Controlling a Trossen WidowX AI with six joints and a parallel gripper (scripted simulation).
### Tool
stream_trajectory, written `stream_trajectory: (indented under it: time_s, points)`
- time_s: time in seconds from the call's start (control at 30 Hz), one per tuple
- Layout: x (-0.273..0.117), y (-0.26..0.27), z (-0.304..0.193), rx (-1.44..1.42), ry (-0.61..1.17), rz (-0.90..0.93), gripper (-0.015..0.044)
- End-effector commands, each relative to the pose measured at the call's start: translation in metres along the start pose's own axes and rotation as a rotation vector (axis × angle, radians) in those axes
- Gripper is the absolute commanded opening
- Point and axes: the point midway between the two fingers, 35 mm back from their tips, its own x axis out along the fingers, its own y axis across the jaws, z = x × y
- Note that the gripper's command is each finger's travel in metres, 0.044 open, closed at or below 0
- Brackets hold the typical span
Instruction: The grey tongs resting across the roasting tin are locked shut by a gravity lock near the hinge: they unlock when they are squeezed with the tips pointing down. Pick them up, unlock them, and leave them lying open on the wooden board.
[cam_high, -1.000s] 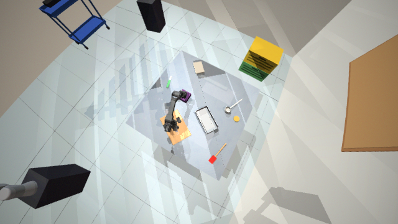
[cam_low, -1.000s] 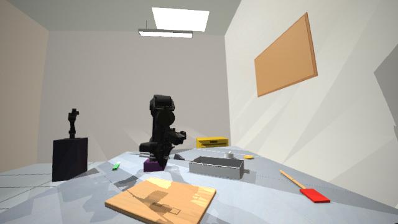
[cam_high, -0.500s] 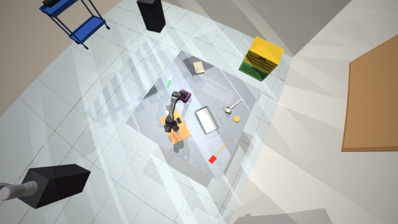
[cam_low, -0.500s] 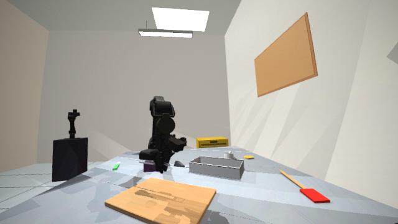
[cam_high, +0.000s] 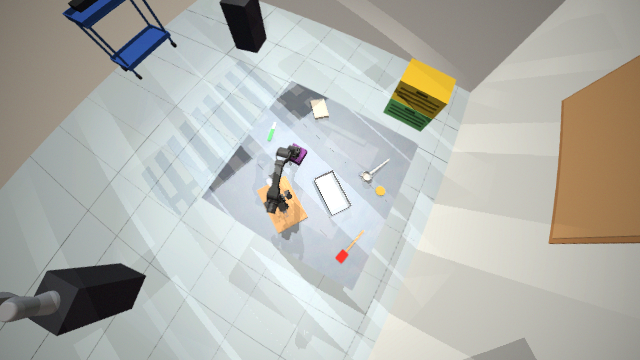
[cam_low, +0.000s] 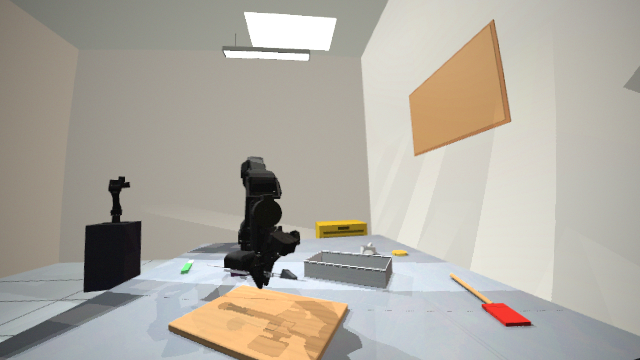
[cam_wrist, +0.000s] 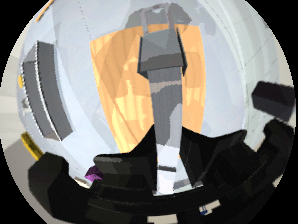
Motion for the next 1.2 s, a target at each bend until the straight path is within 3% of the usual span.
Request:
stream_trajectory:
  time_s: [0.0,0.8,1.17]
  points:
    - [0.007,-0.001,-0.001,-0.001,0.003,-0.005,-0.0150]
    - [0.038,0.002,-0.004,-0.001,0.003,-0.005,-0.0150]
    - [0.037,0.003,-0.004,-0.002,0.002,0.002,0.0139]
